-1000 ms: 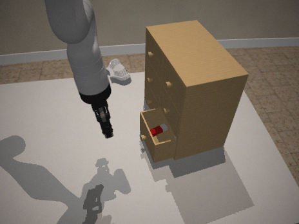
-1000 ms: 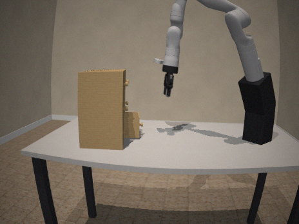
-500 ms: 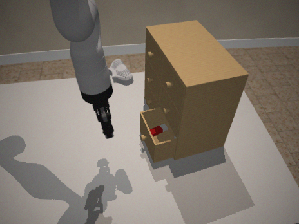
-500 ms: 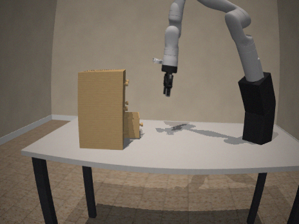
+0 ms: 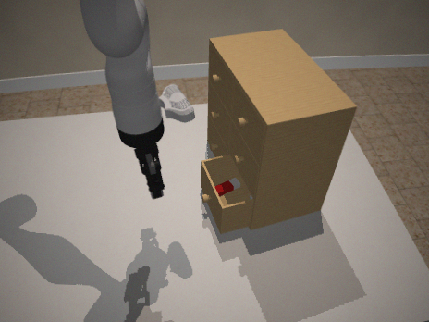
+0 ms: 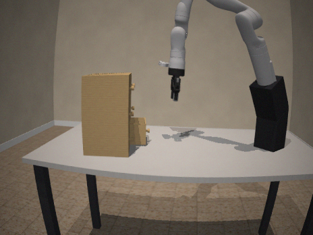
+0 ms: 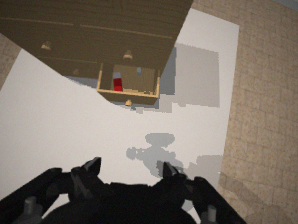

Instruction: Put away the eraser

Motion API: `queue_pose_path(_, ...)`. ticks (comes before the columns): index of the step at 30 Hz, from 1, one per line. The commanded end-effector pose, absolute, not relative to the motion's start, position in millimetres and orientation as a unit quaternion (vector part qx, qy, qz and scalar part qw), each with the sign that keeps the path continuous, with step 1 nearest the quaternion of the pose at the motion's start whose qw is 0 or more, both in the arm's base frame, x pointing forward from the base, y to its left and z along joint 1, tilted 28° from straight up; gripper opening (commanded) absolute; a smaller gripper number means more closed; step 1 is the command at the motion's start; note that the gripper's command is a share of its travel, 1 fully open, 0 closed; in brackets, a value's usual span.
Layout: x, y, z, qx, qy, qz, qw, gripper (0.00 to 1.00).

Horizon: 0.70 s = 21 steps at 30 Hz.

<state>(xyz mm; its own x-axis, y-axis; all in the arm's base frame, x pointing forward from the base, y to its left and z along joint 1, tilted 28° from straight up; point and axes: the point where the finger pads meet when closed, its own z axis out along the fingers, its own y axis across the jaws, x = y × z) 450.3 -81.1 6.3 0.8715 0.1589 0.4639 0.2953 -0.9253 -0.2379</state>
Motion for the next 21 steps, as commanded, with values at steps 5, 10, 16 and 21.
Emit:
queue_pose_path(5, 451.0, -81.9, 8.3, -0.957, -0.121, -0.218, 0.15, 1.0)
queue_pose_path(10, 451.0, -81.9, 8.4, -0.957, -0.121, -0.215, 0.15, 1.0)
queue_pose_path(16, 451.0, -82.0, 8.7, -0.959, -0.122, -0.209, 0.149, 1.0)
queue_pose_path(21, 450.9, -82.1, 9.0, -0.96, -0.123, -0.205, 0.149, 1.0)
